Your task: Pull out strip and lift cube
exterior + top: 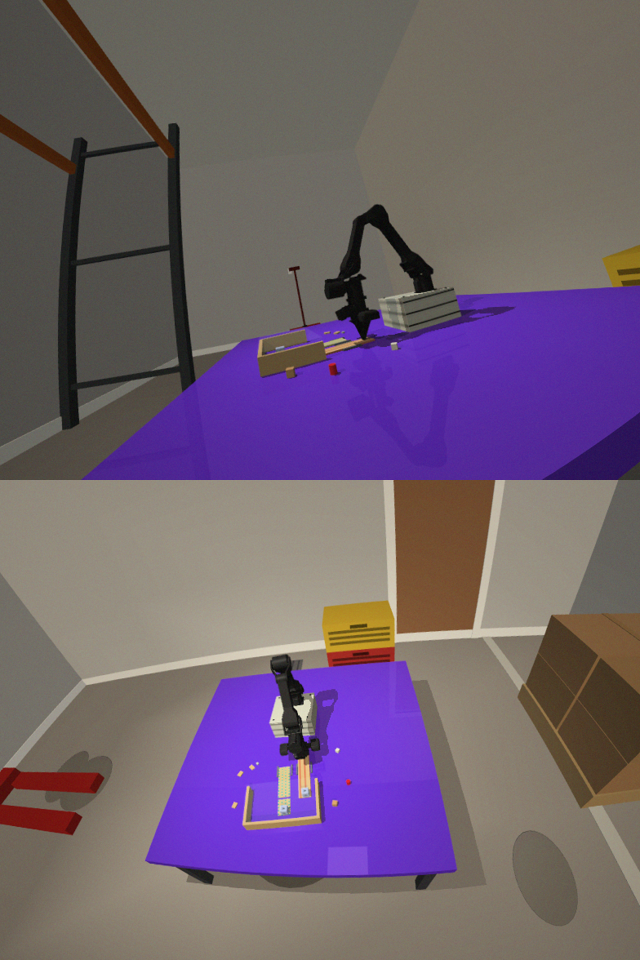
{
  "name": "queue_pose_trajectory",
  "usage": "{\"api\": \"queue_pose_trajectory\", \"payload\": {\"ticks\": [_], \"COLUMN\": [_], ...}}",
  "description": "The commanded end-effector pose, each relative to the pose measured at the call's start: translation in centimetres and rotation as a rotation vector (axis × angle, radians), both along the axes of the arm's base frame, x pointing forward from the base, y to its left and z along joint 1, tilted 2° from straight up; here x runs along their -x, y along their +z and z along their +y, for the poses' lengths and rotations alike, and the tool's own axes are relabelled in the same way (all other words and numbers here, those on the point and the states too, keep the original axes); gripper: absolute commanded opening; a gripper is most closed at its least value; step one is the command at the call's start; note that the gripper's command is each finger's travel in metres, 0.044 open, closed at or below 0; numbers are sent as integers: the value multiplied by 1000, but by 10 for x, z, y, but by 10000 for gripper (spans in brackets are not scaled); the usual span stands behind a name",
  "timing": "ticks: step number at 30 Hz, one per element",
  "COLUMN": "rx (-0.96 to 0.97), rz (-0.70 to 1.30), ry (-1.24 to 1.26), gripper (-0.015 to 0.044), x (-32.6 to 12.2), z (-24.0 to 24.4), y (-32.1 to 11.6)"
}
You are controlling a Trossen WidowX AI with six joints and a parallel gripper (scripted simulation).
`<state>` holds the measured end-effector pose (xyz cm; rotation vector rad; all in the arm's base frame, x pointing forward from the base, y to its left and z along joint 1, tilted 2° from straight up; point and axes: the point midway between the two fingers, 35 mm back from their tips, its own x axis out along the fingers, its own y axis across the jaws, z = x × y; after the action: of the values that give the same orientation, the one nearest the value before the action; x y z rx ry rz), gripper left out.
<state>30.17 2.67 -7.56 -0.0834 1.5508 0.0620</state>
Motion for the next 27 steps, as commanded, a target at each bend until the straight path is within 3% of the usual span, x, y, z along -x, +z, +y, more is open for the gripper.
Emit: {"api": "queue_pose_trajectory", "payload": {"ticks": [1, 27], "rx": [-1, -1], "rz": [29, 33], "ry": [-4, -4], "gripper": [0, 0], "x": [16, 51], "z": [-1, -3], "y": [-5, -5]}}
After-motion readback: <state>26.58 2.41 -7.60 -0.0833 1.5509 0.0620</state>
